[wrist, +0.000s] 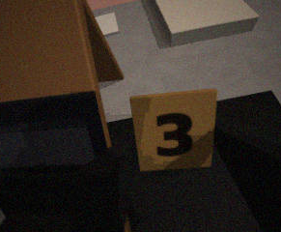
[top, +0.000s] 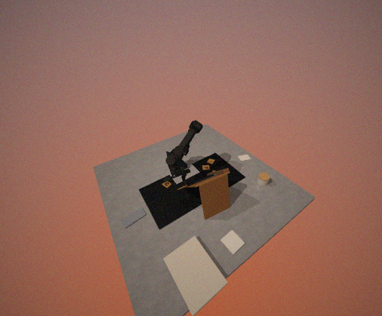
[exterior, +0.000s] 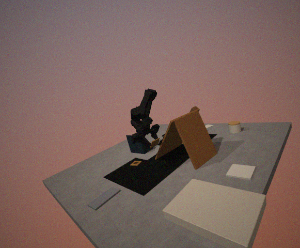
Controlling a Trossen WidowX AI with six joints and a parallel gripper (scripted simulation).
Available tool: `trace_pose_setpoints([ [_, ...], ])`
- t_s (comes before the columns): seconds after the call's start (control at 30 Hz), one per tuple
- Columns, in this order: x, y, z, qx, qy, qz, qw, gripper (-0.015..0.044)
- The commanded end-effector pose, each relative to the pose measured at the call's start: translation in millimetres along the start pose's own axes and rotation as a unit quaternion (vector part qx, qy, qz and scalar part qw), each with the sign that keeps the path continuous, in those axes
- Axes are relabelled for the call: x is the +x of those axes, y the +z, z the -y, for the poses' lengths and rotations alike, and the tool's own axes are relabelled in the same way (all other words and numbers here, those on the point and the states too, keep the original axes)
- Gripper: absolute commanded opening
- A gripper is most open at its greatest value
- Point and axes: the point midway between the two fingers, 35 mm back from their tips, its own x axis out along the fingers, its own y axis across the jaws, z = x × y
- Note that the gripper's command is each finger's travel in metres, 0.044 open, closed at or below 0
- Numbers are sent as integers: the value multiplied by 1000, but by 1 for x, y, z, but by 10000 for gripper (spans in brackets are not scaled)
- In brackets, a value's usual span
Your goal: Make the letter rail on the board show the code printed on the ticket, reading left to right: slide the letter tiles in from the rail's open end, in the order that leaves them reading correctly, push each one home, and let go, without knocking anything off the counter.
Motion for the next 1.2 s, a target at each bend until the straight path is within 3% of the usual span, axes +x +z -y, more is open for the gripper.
trace_pose_setpoints([
  [0.0, 0, 0, -3, 0, -3, 0, 1000, 0],
  [1.17, 0, 0, -20, 1, -2, 0, 1000, 0],
])
